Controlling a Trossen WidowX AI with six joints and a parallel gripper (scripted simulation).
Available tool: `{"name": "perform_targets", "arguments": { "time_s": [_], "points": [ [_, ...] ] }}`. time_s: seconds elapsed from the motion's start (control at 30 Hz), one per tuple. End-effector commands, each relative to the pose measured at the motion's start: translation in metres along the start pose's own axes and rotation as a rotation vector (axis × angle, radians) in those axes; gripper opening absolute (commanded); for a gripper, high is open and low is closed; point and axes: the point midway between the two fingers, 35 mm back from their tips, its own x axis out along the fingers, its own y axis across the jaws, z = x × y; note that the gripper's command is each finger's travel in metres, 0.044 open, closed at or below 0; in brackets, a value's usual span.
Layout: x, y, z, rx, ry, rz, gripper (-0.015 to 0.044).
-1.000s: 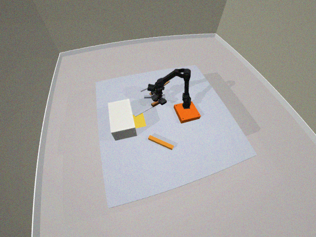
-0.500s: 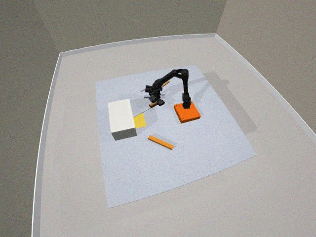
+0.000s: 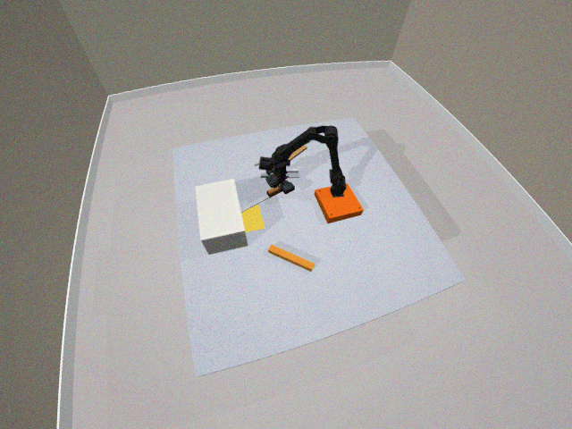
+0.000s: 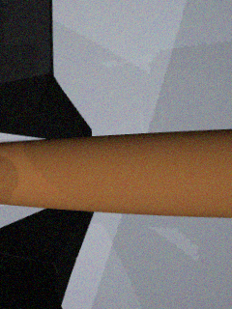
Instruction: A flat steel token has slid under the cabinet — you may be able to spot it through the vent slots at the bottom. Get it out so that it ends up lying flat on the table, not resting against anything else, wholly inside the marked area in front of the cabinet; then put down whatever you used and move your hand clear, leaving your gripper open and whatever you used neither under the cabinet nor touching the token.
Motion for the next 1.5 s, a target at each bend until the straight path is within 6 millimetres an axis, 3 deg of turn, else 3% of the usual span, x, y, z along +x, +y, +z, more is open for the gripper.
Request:
{"name": "perform_targets", "arguments": {
  "time_s": [0.0, 1.47],
  "points": [
    [0.0, -0.001, 0.008, 0.0, 0.0, -0.003, 0.0],
    [-0.001, -0.001, 0.064, 0.001, -0.004, -0.003, 0.0]
  ]
}}
